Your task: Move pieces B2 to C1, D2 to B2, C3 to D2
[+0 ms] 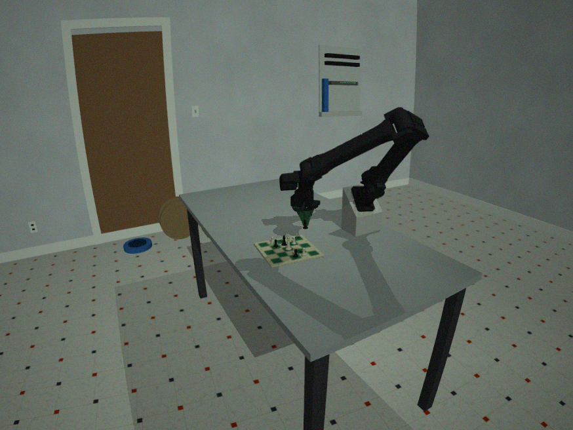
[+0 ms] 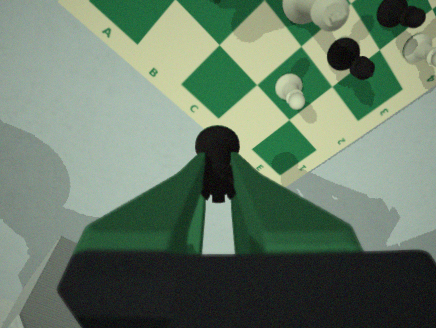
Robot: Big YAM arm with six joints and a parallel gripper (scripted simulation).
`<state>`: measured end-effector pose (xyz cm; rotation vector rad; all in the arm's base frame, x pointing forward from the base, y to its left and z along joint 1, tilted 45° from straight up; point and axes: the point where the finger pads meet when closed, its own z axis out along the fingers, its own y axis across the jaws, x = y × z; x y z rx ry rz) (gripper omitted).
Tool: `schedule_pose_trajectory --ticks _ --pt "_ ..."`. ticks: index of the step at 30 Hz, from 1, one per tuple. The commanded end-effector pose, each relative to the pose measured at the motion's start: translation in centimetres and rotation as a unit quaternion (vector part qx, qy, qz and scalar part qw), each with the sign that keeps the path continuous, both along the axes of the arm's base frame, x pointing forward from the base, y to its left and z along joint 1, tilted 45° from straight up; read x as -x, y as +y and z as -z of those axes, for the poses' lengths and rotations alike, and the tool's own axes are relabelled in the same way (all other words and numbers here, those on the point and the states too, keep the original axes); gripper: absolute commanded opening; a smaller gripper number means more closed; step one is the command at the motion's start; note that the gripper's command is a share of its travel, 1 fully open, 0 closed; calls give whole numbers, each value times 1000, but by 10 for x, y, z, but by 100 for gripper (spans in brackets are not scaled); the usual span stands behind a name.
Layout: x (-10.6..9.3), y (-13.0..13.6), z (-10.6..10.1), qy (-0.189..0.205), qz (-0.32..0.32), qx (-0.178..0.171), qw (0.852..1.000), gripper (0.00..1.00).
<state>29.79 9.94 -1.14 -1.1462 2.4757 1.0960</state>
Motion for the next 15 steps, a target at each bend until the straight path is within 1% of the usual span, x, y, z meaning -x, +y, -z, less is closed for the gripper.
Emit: schedule_pose_trajectory --ticks 1,10,15 --pt "-3 8 8 5 5 1 1000 0" --pt "4 38 38 6 5 1 1000 0" --pt "6 49 50 6 4 1 1000 0"
